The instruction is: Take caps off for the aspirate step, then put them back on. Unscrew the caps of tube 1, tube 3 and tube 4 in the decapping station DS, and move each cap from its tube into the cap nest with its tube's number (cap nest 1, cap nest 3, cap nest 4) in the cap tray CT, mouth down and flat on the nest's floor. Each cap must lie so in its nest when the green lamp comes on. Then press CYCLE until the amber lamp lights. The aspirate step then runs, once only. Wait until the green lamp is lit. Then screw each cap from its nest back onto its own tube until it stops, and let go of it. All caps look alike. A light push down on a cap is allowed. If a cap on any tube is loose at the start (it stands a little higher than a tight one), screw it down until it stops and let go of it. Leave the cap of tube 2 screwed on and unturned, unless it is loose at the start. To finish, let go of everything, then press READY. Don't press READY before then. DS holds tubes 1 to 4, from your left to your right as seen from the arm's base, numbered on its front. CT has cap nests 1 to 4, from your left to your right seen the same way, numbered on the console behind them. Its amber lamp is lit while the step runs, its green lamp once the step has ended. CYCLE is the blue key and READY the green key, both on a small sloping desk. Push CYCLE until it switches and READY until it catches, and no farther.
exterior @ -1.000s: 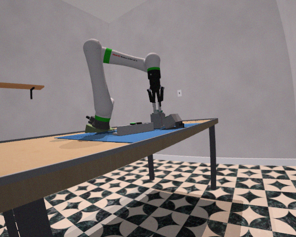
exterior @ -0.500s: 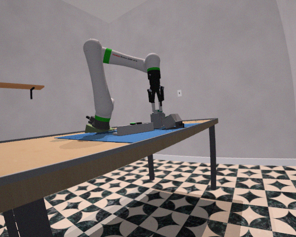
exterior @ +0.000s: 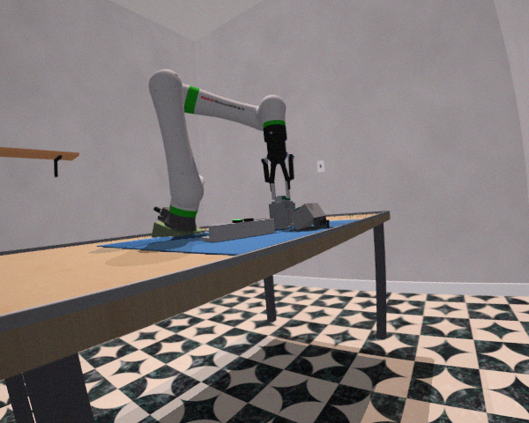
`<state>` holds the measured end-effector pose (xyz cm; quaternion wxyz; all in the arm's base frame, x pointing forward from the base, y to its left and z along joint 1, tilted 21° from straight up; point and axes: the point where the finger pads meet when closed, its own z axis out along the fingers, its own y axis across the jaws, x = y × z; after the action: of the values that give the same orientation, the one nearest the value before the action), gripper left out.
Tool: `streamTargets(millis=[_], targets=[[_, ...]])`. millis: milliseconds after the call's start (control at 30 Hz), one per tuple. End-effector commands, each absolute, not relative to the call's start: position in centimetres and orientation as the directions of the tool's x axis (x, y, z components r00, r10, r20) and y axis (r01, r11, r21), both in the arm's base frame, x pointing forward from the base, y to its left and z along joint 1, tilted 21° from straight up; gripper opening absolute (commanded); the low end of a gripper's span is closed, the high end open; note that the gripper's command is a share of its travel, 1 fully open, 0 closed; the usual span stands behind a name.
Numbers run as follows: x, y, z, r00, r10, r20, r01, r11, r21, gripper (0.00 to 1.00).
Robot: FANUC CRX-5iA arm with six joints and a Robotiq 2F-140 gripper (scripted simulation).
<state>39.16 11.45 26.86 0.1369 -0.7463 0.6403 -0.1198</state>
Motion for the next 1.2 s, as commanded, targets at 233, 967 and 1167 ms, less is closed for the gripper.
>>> streamTargets(millis=[233, 967, 1167], targets=[[39.17, 11.45, 26.89, 0.528, -0.838, 0.139, -0.776, -0.543, -0.322, 0.35], [39.17, 11.45, 26.89, 0.669, -0.716, 0.199, -0.658, -0.696, -0.288, 0.00], [39.17, 11.45, 26.89, 0.636, -0.750, 0.185, -0.691, -0.659, -0.298, 0.00]])
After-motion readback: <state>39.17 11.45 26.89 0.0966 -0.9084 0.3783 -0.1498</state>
